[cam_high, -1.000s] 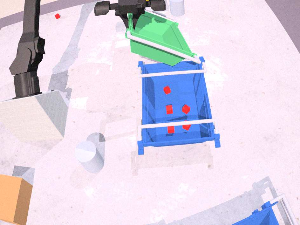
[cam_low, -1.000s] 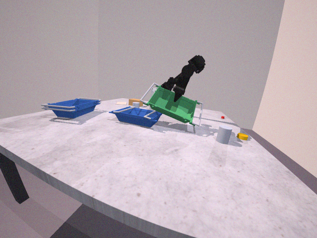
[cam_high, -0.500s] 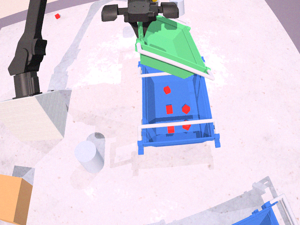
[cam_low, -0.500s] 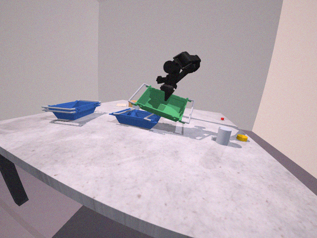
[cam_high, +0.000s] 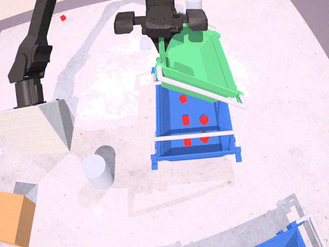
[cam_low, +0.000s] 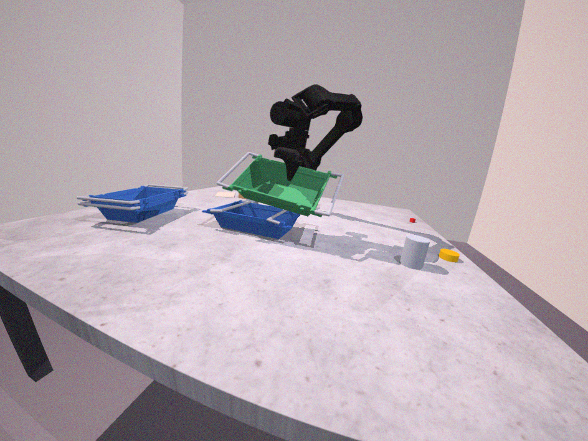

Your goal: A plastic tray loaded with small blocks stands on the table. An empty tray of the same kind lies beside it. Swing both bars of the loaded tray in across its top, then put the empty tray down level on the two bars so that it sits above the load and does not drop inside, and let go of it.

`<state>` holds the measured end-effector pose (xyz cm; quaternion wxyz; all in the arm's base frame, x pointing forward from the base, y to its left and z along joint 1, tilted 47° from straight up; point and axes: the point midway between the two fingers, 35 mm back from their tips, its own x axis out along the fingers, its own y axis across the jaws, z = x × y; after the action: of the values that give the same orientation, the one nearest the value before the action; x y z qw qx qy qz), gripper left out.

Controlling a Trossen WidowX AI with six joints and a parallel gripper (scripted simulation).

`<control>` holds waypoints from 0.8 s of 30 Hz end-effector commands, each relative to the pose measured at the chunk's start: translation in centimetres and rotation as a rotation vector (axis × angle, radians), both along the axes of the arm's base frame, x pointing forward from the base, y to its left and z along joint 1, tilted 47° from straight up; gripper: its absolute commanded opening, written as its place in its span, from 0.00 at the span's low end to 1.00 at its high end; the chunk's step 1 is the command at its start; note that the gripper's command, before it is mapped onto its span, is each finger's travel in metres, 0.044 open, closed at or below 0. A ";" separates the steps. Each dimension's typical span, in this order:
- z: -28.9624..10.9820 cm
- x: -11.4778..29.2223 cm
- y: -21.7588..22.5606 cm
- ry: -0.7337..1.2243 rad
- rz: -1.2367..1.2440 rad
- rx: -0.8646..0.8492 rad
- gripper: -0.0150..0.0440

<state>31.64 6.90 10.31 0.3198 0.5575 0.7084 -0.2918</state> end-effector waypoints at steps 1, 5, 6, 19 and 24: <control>-0.5 0.8 -1.7 -0.013 -0.024 0.027 0.25; -1.4 1.2 -3.1 -0.013 -0.038 0.052 0.25; -1.6 1.3 -3.5 -0.014 -0.042 0.059 0.25; -4.1 1.8 -7.7 -0.028 -0.091 0.135 0.25; -4.1 1.8 -7.7 -0.028 -0.091 0.135 0.25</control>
<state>33.13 -0.43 5.87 0.2741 0.6062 0.7006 -0.2579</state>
